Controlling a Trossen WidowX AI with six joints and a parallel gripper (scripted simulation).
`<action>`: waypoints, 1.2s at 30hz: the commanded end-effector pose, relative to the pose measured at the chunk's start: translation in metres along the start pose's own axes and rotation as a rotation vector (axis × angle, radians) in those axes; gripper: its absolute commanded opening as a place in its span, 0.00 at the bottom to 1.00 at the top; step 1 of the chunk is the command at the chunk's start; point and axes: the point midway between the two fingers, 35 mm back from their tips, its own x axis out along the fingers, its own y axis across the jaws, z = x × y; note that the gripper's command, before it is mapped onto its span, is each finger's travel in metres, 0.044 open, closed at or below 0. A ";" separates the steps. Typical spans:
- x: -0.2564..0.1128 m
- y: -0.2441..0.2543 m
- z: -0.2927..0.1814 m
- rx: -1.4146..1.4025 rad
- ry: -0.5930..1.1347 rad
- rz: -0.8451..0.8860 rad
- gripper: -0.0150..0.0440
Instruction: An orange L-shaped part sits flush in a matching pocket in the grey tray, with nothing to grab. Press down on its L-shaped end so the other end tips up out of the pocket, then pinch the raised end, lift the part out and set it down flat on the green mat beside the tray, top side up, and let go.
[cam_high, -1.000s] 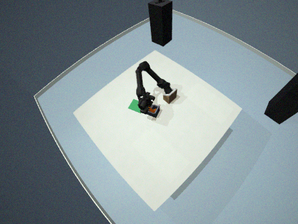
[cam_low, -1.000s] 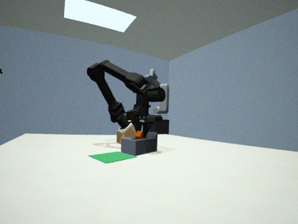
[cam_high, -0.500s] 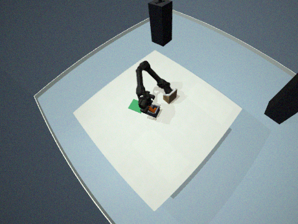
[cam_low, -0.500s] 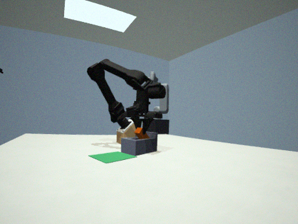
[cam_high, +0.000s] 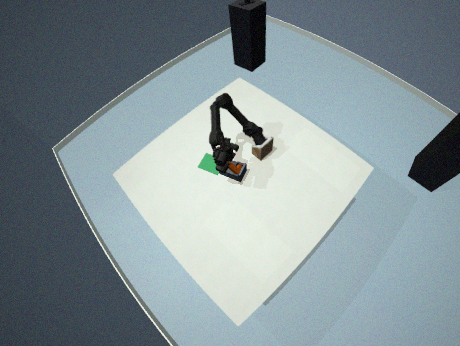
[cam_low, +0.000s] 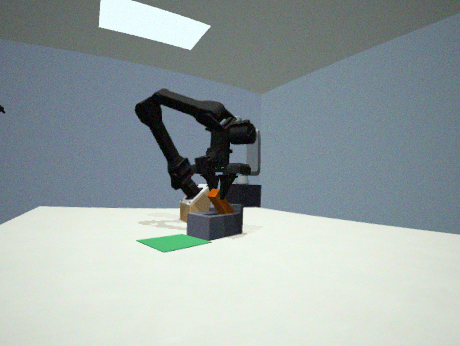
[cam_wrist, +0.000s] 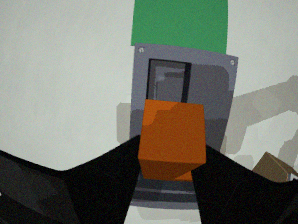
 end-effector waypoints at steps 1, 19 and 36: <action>-0.008 0.001 -0.001 0.005 0.009 0.004 0.25; -0.037 0.001 -0.001 0.004 0.010 0.003 0.25; -0.050 0.001 0.002 0.004 0.010 0.003 0.25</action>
